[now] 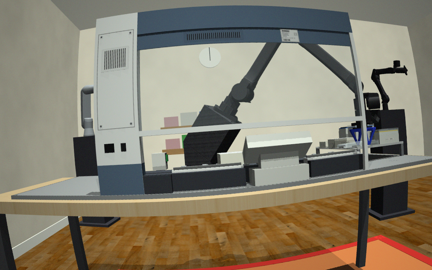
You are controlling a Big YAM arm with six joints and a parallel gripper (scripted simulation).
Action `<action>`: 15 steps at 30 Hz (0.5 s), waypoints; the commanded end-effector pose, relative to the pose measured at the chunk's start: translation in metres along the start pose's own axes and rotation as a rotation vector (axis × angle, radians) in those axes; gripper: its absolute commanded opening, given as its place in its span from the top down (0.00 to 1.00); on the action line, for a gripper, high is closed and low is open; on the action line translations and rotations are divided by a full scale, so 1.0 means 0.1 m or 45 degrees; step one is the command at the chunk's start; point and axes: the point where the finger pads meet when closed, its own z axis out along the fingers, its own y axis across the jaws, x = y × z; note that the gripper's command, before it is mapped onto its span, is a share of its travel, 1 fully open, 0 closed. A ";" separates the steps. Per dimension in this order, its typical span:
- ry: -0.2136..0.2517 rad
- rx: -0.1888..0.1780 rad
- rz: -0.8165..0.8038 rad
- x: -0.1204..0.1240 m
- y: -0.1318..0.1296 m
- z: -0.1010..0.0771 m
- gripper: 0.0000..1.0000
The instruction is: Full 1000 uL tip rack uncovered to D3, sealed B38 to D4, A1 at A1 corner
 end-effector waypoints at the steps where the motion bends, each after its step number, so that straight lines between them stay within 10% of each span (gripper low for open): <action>1: -0.020 0.006 0.003 -0.12 0.01 0.01 0.00; 15: -0.020 0.006 0.003 -0.12 0.01 0.01 0.00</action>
